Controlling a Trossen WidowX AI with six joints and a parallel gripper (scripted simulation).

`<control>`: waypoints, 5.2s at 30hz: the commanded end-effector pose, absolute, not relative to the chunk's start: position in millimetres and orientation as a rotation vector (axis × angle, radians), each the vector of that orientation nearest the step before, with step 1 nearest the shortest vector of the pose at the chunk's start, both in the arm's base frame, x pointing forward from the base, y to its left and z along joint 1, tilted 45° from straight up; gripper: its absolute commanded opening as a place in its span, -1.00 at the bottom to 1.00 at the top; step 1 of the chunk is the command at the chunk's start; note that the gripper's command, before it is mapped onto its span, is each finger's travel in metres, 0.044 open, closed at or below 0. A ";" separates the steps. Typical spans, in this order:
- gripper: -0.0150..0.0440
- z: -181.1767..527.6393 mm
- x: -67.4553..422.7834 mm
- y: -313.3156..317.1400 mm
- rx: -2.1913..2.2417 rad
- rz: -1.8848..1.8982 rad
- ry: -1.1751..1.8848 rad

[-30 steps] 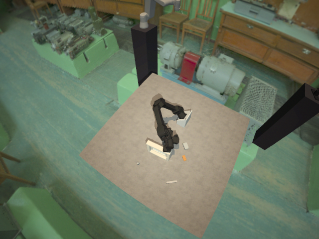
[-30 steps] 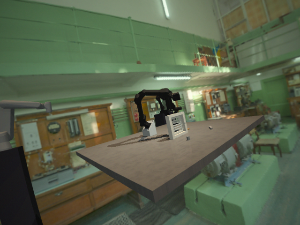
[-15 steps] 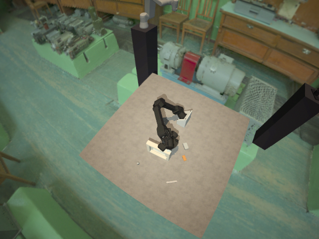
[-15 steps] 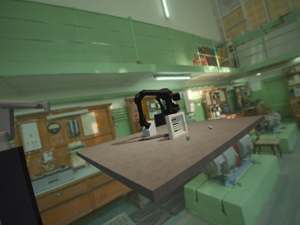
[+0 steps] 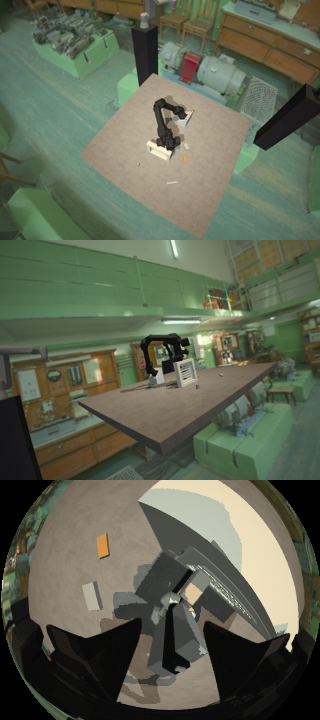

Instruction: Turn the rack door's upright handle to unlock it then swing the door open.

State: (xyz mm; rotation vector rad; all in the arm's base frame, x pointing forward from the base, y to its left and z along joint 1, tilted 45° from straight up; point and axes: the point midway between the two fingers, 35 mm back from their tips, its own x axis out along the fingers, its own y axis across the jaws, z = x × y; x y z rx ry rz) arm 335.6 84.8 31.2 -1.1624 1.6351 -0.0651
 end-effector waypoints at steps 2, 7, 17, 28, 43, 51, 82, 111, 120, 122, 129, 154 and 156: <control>0.48 31.4 335.6 84.0 -0.962 -0.276 1.572; 0.48 31.4 335.6 84.0 -0.769 -0.460 1.497; 0.48 31.4 335.6 84.0 -0.377 -0.793 1.306; 0.48 31.4 335.6 84.0 0.059 -1.107 1.037; 0.48 31.4 335.6 84.1 0.644 -1.437 0.583; 0.48 31.4 335.6 84.1 0.670 -1.449 0.561; -0.44 33.7 330.0 81.4 0.527 -1.380 0.682; -0.44 54.2 293.5 57.3 0.050 -1.104 1.042; -0.44 66.5 282.0 43.9 -0.082 -1.016 1.130; -0.44 69.4 280.0 40.9 -0.110 -0.996 1.148; -0.44 79.8 274.1 29.8 -0.209 -0.926 1.209; -0.44 115.4 268.0 -6.1 -0.516 -0.689 1.379; -0.44 118.2 268.2 -9.0 -0.540 -0.669 1.391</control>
